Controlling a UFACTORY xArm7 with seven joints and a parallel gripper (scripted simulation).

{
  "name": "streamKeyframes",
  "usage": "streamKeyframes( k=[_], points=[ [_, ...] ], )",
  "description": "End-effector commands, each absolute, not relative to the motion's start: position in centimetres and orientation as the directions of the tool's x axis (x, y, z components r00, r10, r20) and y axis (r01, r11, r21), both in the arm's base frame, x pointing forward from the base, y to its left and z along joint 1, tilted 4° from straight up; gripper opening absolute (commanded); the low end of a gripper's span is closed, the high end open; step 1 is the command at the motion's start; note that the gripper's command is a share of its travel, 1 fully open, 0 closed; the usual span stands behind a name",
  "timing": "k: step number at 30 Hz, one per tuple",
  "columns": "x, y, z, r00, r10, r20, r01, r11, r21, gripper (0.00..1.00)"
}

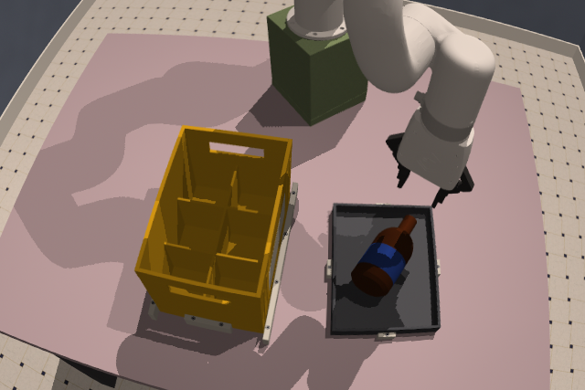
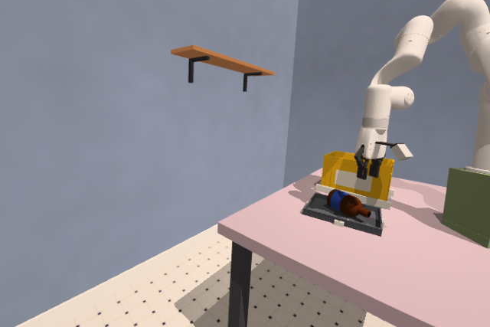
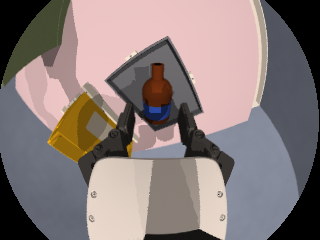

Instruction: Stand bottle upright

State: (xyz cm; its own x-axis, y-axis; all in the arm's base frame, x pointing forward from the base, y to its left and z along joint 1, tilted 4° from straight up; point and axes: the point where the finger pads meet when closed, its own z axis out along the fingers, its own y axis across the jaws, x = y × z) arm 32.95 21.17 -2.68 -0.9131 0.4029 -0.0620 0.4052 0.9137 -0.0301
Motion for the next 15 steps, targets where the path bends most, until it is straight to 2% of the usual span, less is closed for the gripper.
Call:
streamKeyframes(
  k=[1,15],
  points=[
    [33.1,21.2,-3.6,-0.913,0.403,-0.067,0.405,0.914,-0.027,0.65],
    [33.4,21.0,-8.2,-0.913,0.403,-0.067,0.405,0.914,-0.027,0.65]
  ],
)
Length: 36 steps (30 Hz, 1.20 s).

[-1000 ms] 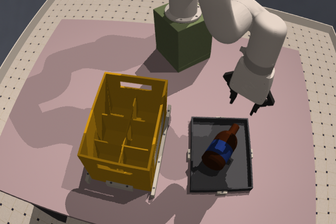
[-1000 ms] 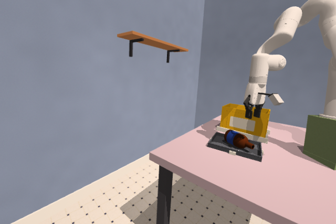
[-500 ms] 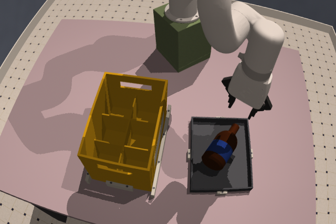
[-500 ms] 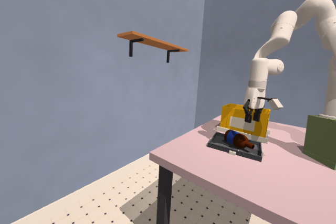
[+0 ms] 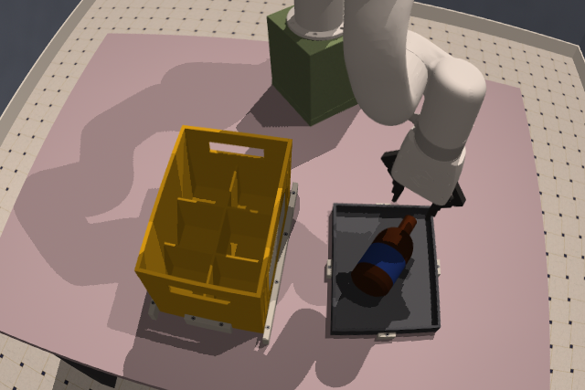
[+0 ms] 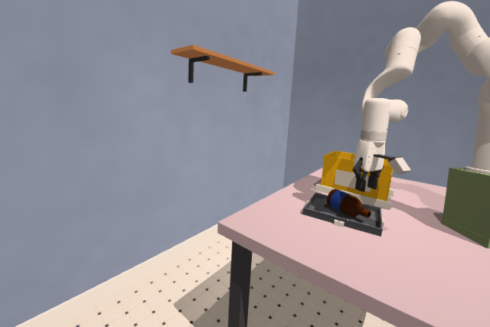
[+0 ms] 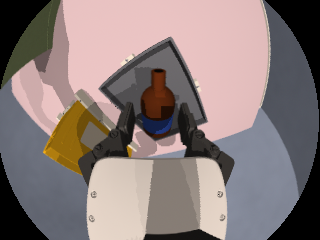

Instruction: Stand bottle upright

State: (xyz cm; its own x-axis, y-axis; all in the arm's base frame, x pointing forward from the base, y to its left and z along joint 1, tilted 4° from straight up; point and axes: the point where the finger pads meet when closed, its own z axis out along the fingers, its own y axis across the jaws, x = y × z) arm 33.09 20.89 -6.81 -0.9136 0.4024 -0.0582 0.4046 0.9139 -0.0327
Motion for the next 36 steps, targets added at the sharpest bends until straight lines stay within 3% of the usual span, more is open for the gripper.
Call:
streamKeyframes(
  k=[1,36],
  points=[
    [33.4,21.0,-8.6,-0.913,0.403,-0.067,0.405,0.914,-0.027,0.65],
    [33.6,20.8,-11.9,-0.913,0.403,-0.067,0.405,0.914,-0.027,0.65]
  ],
)
